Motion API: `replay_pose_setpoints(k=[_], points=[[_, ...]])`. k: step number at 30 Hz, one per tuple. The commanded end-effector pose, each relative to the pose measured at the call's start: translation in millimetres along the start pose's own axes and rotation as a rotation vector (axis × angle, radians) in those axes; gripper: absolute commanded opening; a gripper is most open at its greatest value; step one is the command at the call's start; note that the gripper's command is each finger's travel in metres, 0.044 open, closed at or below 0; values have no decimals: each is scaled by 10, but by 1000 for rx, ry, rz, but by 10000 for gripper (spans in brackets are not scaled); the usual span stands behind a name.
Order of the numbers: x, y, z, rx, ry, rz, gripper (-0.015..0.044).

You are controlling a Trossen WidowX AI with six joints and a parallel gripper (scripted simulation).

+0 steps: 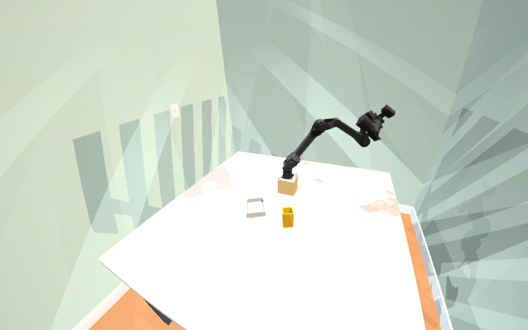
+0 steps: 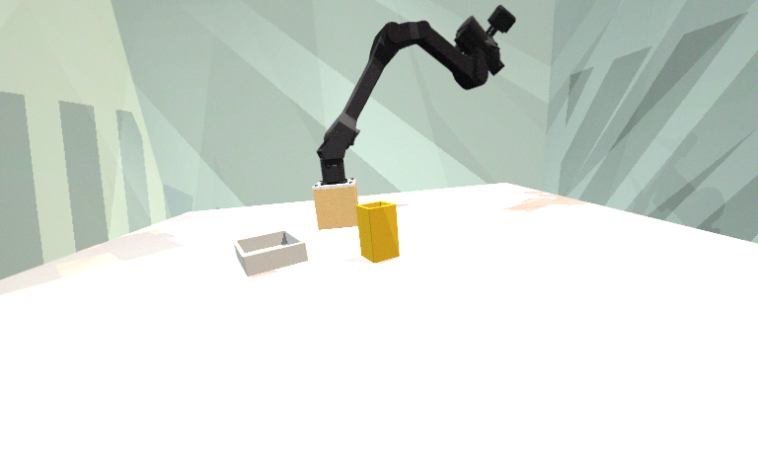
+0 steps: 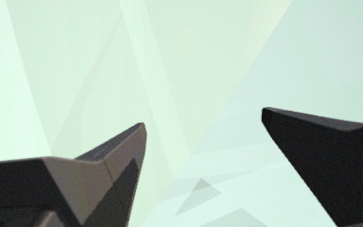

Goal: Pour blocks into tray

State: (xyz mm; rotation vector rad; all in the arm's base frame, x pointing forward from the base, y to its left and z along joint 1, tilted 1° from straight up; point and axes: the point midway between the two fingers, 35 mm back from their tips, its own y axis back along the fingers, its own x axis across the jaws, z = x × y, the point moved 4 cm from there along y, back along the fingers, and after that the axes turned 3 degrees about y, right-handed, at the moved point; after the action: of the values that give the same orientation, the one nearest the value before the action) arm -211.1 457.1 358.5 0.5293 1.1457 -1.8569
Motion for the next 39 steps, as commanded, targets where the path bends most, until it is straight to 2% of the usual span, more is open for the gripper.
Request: replay_pose_setpoints(k=[1, 8, 21, 30, 39], points=[[-16, 14, -3, 6, -1, -3, 426], [-556, 615, -50, 218, -30, -124, 440], [-1254, 2030, 188, 635, -92, -425, 440], [-1364, 3008, 559, 898, -143, -670, 440], [-1162, 3924, 1072, 1144, -190, -939, 440]])
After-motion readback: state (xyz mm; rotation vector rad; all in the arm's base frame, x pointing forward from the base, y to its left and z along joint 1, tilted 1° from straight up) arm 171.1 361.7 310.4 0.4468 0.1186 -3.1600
